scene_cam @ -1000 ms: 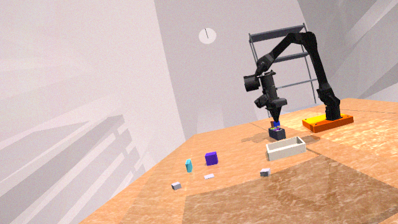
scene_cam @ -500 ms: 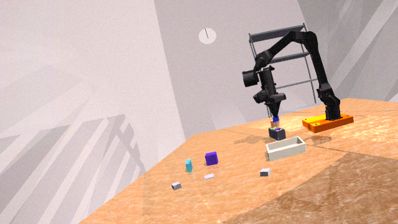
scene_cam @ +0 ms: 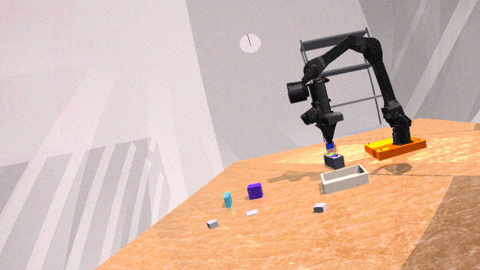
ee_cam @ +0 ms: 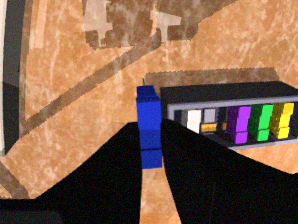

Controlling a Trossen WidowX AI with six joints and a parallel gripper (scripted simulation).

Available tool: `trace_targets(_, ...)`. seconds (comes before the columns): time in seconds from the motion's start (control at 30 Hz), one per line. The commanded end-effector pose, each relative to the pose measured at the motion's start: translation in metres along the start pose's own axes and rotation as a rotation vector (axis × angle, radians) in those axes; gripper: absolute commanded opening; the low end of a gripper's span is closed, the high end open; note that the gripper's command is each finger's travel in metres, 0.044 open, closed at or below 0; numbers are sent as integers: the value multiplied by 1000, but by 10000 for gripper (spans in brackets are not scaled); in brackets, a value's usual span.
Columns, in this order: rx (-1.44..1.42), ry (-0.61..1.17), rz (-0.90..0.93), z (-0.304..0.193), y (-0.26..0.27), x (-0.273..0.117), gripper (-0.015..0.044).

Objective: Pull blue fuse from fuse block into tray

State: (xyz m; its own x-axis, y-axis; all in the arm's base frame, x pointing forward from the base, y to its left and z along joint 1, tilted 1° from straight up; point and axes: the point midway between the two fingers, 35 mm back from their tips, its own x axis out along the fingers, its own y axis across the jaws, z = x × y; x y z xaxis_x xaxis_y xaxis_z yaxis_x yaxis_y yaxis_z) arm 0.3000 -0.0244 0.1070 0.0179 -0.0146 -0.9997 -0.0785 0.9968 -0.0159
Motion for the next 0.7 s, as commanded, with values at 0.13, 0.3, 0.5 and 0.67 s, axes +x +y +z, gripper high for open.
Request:
trace_targets(0.13, 3, 7, 7, 15, 40, 2, 0)
trace_targets(0.3, 3, 6, 10, 22, 67, 1, 0)
trace_targets(0.5, 3, 6, 13, 26, 102, 1, 0)
trace_targets(0.67, 3, 7, 16, 27, 131, 2, 0)
